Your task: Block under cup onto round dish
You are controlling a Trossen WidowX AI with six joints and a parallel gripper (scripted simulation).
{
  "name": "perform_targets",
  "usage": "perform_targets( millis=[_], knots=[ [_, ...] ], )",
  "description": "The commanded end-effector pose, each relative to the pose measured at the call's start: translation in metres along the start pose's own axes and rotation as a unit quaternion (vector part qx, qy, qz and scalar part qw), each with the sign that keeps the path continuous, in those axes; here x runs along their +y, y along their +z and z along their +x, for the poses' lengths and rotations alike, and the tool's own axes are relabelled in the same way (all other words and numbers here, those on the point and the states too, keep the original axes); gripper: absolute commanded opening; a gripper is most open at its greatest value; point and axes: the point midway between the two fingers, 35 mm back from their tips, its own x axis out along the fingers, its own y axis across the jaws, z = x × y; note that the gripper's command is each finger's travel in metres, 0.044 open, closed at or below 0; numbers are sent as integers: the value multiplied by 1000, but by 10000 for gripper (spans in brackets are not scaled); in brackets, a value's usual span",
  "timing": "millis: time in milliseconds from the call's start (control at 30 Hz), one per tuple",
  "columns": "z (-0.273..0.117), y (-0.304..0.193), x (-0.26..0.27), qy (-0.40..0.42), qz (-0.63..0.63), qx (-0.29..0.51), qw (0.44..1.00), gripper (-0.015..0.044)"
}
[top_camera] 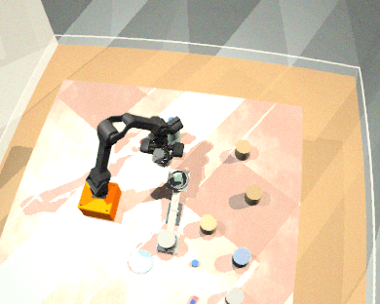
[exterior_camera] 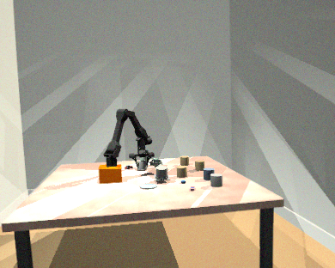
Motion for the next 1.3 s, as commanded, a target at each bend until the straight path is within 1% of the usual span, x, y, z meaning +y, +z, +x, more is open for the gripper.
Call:
perform_targets(
  millis=[0,167,333,467,567,700,900,1133,1267],
  knots=[
    [-7,-1,1,1,0,0,1000,440],
    [-52,0,1,2,1,0,1000,440],
    [-54,0,1,2,1,0,1000,440],
    [-63,-3,11,6,22,28,999,335],
    [-67,6,21,7,17,27,999,260],
    [-72,20,34,9,8,23,1000,260],
    [-89,68,68,15,-14,9,1000,260],
    [-107,122,90,7,-57,-4,998,260],
    [-109,127,92,6,-61,-5,998,260]
  ],
)
